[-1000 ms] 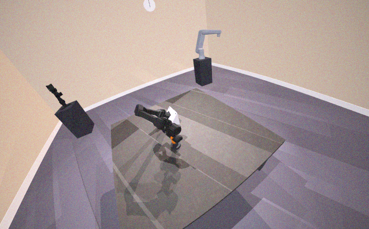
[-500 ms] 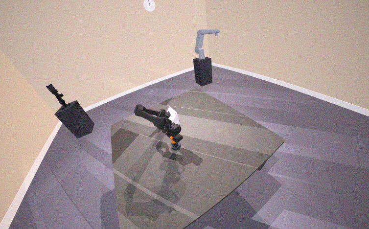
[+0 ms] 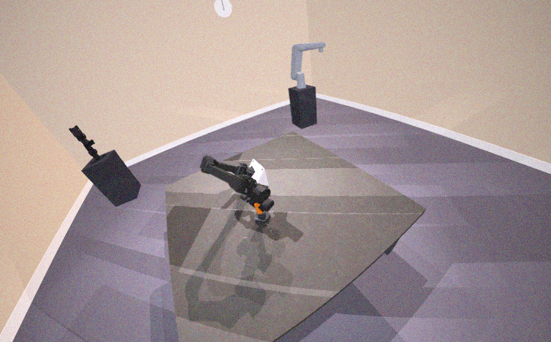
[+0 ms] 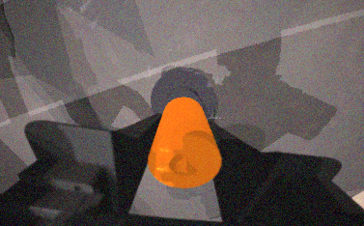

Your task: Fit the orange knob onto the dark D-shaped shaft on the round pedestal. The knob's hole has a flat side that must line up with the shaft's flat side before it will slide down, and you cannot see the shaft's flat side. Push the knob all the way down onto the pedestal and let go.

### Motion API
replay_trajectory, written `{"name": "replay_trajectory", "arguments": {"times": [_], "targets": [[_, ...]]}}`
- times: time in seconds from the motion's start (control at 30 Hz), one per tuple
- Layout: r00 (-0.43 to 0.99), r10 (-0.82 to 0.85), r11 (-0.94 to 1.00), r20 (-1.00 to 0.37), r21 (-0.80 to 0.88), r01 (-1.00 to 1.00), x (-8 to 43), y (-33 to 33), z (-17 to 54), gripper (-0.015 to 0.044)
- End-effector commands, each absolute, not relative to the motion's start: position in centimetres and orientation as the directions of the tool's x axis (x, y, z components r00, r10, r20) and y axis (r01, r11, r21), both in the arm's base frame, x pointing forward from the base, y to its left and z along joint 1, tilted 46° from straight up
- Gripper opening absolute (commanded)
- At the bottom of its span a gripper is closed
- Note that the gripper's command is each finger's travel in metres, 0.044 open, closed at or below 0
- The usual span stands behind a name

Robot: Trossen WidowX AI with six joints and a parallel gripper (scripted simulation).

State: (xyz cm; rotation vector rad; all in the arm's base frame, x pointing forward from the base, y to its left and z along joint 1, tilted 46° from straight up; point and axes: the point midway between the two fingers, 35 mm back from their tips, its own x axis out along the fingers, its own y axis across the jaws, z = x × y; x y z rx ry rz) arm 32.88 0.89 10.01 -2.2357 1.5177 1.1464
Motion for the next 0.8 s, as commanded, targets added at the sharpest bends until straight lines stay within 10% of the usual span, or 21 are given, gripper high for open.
{"name": "replay_trajectory", "arguments": {"times": [0.0,0.77], "targets": [[0.171,-0.701,-0.454,-0.693,0.248,-0.856,32.91,0.87,10.0,0.0],[0.171,-0.7,-0.558,-0.693,0.383,-0.736,33.33,1.16,10.48,0.0]]}}
